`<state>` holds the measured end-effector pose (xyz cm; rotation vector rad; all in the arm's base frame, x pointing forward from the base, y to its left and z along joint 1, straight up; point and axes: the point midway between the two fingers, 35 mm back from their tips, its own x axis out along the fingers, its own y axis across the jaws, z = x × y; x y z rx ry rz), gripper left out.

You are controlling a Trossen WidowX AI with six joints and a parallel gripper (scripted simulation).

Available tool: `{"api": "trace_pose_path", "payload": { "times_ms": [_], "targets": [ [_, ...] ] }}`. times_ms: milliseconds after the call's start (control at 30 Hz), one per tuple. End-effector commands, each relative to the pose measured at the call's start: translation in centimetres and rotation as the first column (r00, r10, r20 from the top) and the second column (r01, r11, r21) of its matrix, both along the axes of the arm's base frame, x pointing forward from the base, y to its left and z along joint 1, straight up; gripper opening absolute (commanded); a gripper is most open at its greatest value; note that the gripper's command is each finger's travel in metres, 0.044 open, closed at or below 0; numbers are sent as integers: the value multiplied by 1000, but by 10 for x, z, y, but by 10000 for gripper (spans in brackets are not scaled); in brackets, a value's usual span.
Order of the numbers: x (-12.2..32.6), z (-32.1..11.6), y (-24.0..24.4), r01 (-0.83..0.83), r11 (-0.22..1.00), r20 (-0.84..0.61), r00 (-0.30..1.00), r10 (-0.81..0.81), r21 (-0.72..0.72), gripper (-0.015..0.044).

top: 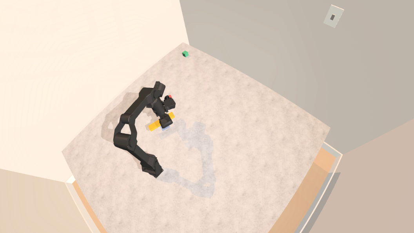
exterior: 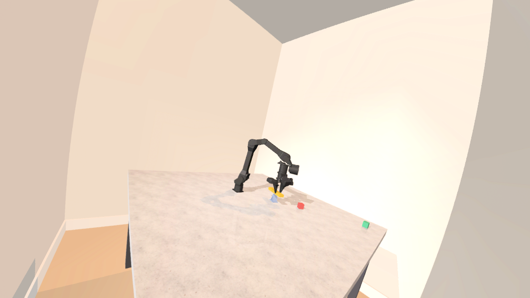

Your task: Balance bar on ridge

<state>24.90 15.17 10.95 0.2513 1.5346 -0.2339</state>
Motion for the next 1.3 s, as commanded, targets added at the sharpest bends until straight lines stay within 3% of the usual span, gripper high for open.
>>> {"api": "trace_pose_path", "payload": {
  "times_ms": [0, 1267],
  "targets": [
    [0, -1, 1, 5, 1000, -2, 1000, -5, 6, 0],
    [0, -4, 1, 5, 1000, -2, 1000, -5, 6, 0]
  ]
}}
